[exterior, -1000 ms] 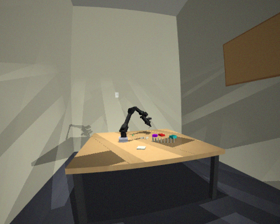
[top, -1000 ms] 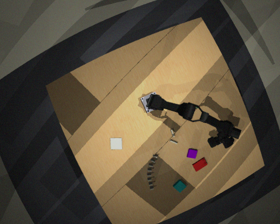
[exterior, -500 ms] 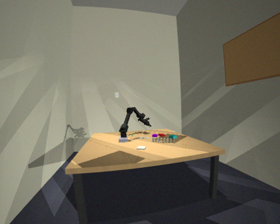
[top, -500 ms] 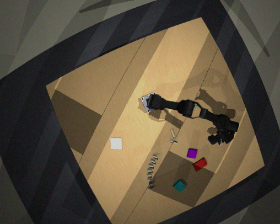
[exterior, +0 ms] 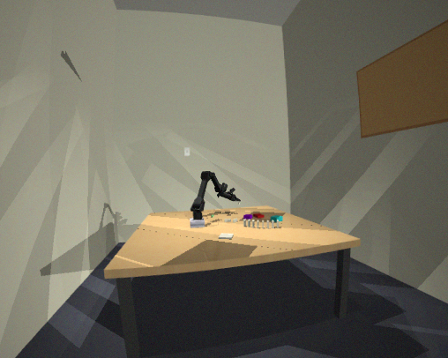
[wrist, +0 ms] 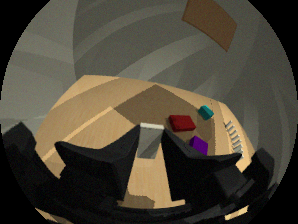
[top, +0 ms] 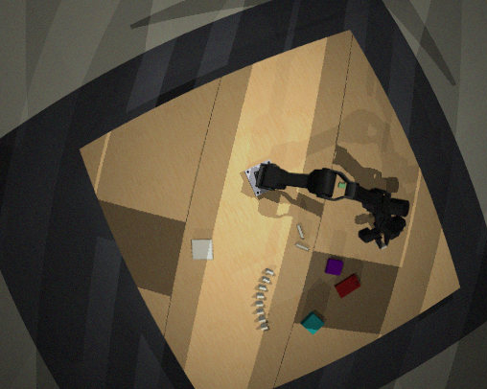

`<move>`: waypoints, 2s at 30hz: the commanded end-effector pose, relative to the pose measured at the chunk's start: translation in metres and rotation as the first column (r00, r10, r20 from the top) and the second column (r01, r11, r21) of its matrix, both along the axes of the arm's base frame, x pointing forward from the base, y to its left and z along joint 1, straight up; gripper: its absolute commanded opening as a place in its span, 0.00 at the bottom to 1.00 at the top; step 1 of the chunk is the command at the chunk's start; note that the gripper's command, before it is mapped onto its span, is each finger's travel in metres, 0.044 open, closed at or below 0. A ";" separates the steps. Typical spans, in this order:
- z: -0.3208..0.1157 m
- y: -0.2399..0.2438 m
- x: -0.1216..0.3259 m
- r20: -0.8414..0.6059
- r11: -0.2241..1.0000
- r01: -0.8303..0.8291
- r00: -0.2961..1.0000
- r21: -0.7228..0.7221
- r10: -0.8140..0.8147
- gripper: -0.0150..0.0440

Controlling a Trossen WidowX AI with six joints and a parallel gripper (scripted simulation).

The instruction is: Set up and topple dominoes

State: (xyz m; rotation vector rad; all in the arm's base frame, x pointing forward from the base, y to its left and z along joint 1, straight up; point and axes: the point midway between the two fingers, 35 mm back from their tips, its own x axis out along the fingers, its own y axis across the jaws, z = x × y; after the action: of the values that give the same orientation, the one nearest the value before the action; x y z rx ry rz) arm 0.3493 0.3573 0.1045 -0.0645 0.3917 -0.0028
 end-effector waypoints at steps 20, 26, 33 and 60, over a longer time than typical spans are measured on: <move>0.015 -0.045 -0.051 0.274 0.988 0.136 0.950 0.071 -0.151 0.44; 0.016 -0.055 -0.060 0.301 0.983 0.162 0.936 0.088 -0.181 0.44; 0.016 -0.055 -0.060 0.301 0.983 0.162 0.936 0.088 -0.181 0.44; -0.045 -0.050 -0.054 0.300 0.983 0.160 0.937 0.086 -0.179 0.44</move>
State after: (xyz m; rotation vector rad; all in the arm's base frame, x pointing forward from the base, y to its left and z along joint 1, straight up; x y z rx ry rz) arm 0.2943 0.3065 0.0727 0.0383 0.0819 -0.1742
